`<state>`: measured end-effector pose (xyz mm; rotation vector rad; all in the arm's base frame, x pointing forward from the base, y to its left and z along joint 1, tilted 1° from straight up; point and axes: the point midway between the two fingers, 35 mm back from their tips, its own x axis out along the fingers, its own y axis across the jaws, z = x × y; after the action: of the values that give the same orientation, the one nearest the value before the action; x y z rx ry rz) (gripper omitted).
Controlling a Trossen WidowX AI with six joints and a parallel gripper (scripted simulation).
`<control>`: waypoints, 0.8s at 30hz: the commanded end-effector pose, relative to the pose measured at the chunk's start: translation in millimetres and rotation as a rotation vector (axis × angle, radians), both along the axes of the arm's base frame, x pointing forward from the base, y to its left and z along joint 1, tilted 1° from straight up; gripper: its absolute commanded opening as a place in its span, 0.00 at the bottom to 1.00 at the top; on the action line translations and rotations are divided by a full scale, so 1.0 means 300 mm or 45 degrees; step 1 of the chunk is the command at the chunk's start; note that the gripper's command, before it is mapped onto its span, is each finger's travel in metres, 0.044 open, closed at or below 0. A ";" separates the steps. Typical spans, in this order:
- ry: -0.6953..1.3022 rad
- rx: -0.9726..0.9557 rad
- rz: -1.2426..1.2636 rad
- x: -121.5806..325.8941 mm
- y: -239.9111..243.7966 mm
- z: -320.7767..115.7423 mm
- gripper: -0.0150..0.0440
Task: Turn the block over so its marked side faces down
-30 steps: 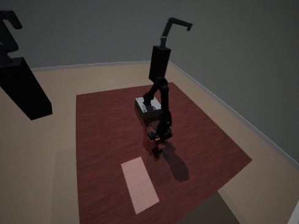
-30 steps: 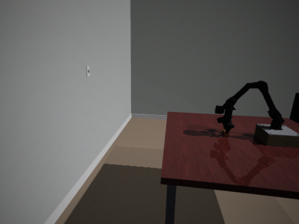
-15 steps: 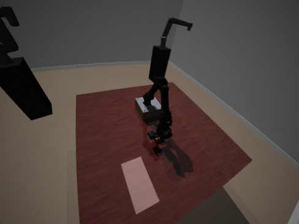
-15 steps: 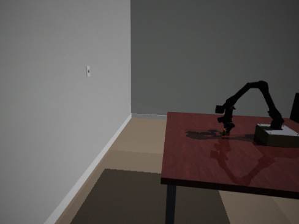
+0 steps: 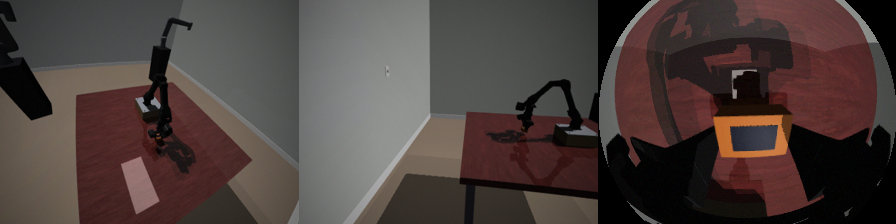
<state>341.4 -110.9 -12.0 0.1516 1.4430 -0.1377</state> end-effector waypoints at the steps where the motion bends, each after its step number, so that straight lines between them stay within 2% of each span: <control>1: -0.083 -0.010 -0.005 -0.001 -0.001 -0.009 0.25; 24: -0.550 -0.101 -0.010 -0.026 0.005 -0.011 0.25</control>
<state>336.9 -110.0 -17.3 0.1197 1.0602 -0.1572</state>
